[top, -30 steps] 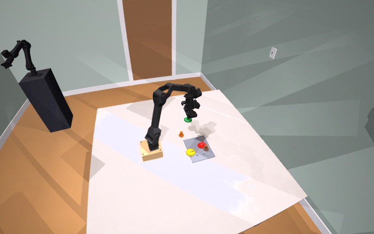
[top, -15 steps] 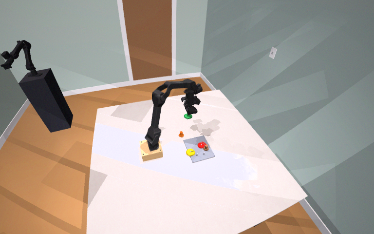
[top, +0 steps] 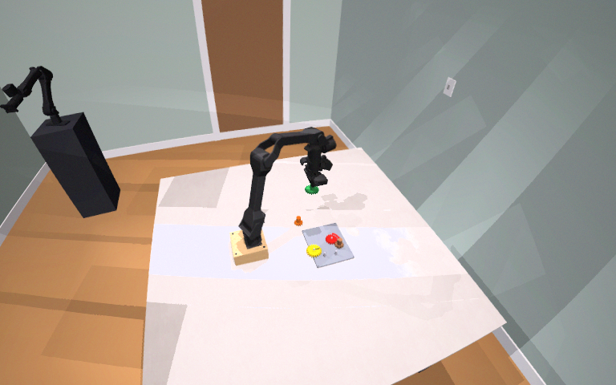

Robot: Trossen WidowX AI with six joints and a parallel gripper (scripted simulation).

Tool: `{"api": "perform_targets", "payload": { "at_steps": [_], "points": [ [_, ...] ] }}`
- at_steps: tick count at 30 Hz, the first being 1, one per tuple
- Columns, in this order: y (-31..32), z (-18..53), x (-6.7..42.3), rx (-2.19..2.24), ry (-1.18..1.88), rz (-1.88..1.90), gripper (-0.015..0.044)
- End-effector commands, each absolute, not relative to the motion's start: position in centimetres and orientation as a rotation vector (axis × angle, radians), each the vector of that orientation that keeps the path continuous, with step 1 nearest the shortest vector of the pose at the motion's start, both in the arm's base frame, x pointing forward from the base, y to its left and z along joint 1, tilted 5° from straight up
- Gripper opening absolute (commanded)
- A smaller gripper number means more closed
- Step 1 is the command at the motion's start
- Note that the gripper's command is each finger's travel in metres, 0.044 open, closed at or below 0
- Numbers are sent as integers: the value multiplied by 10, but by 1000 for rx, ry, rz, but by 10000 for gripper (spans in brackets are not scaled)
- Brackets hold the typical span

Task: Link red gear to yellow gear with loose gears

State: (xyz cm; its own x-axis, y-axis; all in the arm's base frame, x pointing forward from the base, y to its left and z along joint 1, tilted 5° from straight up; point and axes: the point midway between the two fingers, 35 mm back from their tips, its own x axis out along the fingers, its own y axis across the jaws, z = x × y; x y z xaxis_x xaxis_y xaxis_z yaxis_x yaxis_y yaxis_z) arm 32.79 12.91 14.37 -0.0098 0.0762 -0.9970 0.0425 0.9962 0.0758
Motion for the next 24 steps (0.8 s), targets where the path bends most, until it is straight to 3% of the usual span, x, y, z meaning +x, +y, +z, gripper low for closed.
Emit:
{"api": "perform_targets", "payload": {
  "at_steps": [1, 24],
  "points": [
    [119, 140, 332, 92, 1581, 25, 0],
    [61, 119, 349, 72, 1583, 25, 0]
  ]
}}
